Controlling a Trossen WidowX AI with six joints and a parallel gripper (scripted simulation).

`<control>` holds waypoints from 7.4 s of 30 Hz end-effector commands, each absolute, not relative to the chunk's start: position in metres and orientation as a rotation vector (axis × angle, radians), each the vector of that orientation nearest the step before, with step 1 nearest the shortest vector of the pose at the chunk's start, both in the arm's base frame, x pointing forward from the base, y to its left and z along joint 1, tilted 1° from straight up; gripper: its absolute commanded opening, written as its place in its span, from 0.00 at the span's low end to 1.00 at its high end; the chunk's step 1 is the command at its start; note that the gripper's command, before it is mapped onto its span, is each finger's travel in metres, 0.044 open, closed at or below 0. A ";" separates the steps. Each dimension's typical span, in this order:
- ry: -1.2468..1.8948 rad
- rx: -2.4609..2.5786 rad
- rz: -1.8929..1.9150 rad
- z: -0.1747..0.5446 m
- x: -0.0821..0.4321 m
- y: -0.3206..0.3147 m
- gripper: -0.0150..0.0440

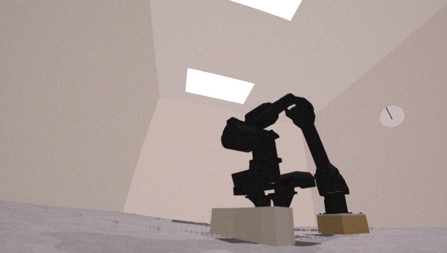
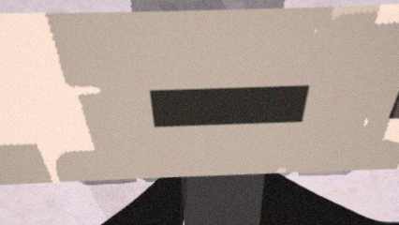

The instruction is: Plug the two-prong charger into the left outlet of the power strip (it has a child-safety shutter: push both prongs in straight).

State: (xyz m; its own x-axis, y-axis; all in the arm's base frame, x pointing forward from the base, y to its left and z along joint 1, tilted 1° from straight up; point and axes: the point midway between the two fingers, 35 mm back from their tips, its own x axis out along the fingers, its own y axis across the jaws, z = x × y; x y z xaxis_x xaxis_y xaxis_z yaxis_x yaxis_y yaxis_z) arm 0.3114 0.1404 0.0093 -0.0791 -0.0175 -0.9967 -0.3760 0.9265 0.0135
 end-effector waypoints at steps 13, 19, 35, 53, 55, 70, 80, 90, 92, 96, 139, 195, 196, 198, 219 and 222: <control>1.580 -0.295 0.313 0.013 0.327 0.148 0.25; 1.580 -0.295 0.313 0.012 0.327 0.148 0.25; 1.580 -0.295 0.313 0.011 0.326 0.147 0.25; 1.581 -0.295 0.313 0.010 0.324 0.146 0.25; 1.581 -0.295 0.313 0.010 0.323 0.146 0.25; 1.581 -0.295 0.313 0.009 0.322 0.146 0.25; 1.581 -0.295 0.313 0.008 0.321 0.145 0.25; 1.581 -0.295 0.313 0.007 0.320 0.145 0.25; 1.581 -0.295 0.313 0.007 0.319 0.145 0.25; 1.581 -0.295 0.313 0.008 0.319 0.145 0.25; 1.607 -0.302 0.308 0.008 0.309 0.139 1.00; 1.584 -0.296 0.312 0.007 0.295 0.134 1.00; 1.584 -0.296 0.312 0.007 0.294 0.133 1.00; 1.584 -0.296 0.312 0.007 0.292 0.133 1.00; 1.586 -0.296 0.312 0.007 0.270 0.124 1.00; 1.586 -0.296 0.312 0.007 0.267 0.123 1.00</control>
